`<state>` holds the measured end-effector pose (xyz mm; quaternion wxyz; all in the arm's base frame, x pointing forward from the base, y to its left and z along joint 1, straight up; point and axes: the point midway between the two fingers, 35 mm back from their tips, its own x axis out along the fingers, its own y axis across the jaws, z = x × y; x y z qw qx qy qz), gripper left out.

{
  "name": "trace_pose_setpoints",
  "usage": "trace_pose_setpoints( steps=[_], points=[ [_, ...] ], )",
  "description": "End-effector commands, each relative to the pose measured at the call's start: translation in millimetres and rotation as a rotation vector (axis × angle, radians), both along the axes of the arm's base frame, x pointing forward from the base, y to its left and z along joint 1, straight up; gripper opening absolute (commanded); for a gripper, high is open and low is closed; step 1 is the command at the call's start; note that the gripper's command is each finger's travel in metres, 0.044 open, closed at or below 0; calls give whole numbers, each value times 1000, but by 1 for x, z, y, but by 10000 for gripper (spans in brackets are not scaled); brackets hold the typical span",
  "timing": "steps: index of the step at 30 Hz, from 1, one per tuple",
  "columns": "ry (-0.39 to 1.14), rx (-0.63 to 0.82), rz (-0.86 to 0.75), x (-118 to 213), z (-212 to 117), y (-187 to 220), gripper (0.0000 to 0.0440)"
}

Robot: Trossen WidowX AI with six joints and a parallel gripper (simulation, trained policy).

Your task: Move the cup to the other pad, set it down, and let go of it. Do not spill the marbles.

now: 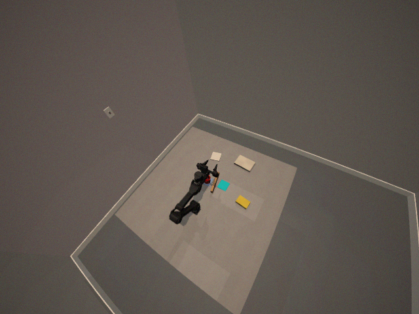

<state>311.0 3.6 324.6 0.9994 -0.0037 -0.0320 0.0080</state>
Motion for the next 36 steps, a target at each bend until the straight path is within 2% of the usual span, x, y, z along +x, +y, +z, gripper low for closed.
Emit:
trace_pose_setpoints(
  steps=[1,11,13,16,25,36],
  points=[
    [2,1,1,0,0,0,374],
    [66,24,4,-1,-2,3,111],
    [86,34,4,-1,-3,3,69],
    [118,54,9,0,-4,5,62],
    [216,136,28,3,-6,13,97],
    [351,248,36,7,-9,23,105]
  ],
)
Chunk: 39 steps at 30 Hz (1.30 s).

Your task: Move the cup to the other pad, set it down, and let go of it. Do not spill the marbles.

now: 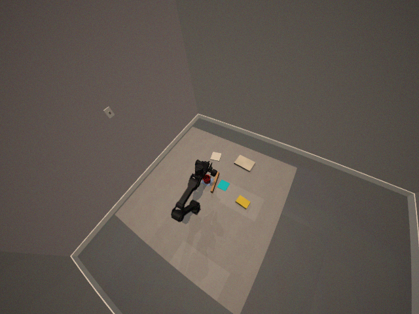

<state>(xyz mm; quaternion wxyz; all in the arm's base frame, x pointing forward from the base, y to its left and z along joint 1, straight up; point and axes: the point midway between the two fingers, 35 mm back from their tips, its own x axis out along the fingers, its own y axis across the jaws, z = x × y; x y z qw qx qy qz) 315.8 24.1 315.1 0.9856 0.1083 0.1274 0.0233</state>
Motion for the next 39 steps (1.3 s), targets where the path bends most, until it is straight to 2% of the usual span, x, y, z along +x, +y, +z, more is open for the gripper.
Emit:
trace_pose_setpoints(
  steps=[1,21,39],
  points=[
    [43,36,-2,3,0,3,106],
    [324,250,-45,8,-10,23,122],
    [601,413,-162,6,-28,38,126]
  ],
)
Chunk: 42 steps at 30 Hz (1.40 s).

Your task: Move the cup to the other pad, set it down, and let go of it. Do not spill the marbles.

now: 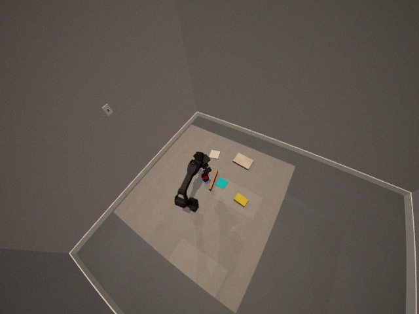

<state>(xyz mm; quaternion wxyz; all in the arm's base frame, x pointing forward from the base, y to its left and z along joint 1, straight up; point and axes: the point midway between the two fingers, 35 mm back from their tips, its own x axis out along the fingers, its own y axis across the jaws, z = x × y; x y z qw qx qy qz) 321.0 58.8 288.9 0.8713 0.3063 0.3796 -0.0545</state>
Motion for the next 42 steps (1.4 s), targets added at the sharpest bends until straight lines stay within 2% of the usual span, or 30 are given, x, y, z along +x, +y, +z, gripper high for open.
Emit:
trace_pose_setpoints(
  steps=[1,18,42],
  points=[
    [55,26,-21,1,-3,3,125],
    [322,64,-143,-7,-29,5,119],
    [673,-20,-255,-24,-83,-9,135]
  ],
)
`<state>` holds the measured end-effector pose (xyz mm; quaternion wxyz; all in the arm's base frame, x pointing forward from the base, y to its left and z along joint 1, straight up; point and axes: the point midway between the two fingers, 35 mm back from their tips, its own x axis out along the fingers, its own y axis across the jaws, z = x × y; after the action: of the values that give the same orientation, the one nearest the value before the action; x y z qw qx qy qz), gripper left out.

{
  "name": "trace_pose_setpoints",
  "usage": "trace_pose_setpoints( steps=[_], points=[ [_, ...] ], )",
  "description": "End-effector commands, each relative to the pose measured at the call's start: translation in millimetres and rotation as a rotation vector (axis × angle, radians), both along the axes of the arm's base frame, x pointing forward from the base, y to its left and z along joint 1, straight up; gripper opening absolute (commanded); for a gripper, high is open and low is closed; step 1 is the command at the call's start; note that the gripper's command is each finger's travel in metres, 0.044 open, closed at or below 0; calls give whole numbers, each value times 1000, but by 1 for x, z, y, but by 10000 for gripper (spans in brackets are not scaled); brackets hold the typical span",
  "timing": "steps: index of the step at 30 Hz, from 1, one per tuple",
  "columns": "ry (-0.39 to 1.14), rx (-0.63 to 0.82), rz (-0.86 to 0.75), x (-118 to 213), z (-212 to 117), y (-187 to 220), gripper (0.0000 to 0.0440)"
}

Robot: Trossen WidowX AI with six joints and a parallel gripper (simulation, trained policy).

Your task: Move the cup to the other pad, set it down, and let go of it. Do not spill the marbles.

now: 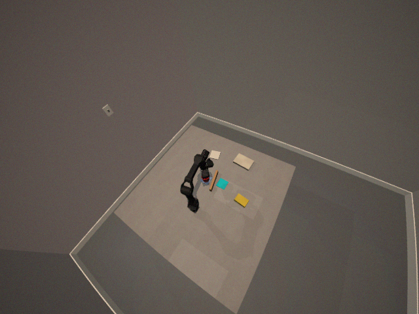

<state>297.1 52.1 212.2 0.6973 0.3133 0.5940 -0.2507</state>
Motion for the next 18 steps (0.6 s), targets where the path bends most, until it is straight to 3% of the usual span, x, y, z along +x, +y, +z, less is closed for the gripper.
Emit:
trace_pose_setpoints(
  steps=[1,18],
  points=[
    [51,-17,-15,-1,-9,-2,135],
    [213,-82,-66,-12,-56,-9,156]
  ],
)
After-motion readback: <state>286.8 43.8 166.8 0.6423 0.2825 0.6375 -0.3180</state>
